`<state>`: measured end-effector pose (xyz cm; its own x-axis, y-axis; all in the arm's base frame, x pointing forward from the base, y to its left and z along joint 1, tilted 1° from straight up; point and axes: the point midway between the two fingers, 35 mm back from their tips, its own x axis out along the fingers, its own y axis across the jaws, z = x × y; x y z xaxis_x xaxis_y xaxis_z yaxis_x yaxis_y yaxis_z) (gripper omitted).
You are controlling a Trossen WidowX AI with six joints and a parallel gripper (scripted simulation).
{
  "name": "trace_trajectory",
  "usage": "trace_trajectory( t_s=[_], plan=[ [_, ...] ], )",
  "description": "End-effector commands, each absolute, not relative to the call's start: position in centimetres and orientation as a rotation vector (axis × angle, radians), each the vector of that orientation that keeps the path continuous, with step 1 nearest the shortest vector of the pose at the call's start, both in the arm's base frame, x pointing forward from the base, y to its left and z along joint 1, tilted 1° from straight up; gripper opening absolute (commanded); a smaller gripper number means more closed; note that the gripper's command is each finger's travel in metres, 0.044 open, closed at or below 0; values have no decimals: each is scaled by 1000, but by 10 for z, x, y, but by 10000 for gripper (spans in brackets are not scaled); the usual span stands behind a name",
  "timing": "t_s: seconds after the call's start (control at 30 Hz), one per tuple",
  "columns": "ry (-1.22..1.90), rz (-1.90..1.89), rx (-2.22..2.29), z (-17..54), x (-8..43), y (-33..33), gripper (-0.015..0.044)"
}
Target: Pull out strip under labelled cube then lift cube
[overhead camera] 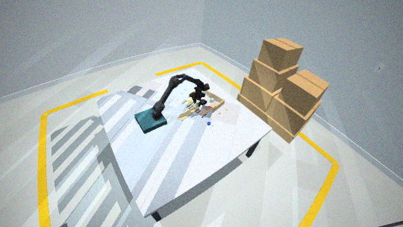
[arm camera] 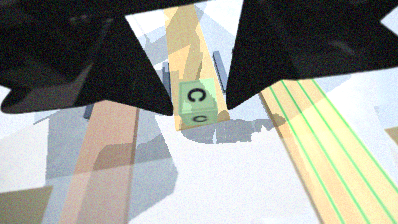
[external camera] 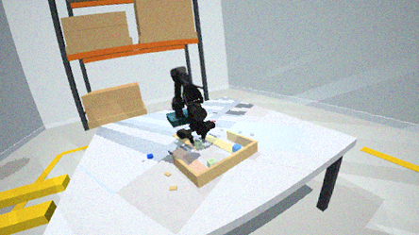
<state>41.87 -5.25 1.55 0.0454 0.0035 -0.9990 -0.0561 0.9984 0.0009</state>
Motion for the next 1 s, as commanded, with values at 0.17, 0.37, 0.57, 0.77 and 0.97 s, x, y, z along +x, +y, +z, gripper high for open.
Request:
trace_trajectory(
  t_s=[0.17, 0.37, 0.57, 0.77, 0.97],
  plan=[
    [1536, 43, -37, 9, 416, -52, 250],
    [1531, 46, -41, 12, 418, -52, 138],
    [1531, 46, -41, 12, 418, -52, 98],
    [1533, 46, -40, 19, 409, -51, 0],
    [1536, 45, -39, 35, 386, -49, 0]
  ],
)
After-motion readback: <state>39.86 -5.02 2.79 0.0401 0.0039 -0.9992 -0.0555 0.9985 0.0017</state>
